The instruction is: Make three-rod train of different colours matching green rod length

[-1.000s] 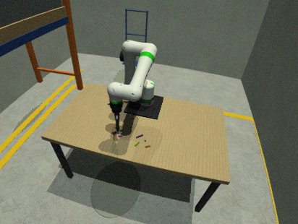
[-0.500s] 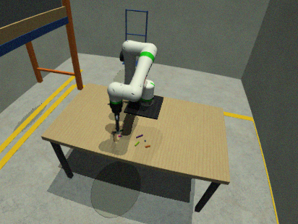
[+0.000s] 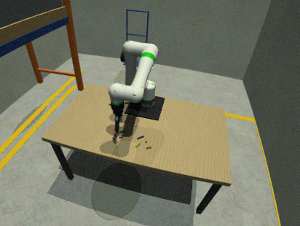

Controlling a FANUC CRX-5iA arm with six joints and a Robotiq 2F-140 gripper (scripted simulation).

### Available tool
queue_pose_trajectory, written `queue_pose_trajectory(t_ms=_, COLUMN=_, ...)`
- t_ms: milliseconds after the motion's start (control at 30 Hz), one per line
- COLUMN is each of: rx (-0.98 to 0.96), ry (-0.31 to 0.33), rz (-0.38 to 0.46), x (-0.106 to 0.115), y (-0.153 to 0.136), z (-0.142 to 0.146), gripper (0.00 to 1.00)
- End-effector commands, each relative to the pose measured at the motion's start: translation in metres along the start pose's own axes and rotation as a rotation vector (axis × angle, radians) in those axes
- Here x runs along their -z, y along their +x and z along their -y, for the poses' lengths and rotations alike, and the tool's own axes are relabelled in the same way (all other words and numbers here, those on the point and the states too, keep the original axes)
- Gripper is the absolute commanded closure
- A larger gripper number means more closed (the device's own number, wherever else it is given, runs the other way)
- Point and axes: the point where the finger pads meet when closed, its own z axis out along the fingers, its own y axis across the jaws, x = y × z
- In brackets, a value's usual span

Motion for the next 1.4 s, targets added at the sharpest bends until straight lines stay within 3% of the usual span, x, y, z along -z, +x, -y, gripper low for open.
queue_pose_trajectory(t_ms=0, rx=-0.146, ry=0.000, rz=0.003, x=0.000, y=0.004, z=-0.003, gripper=0.00)
queue_pose_trajectory(t_ms=1367, rx=-1.333, ry=-0.004, rz=0.002, x=-0.006, y=0.036, z=-0.021, gripper=0.00)
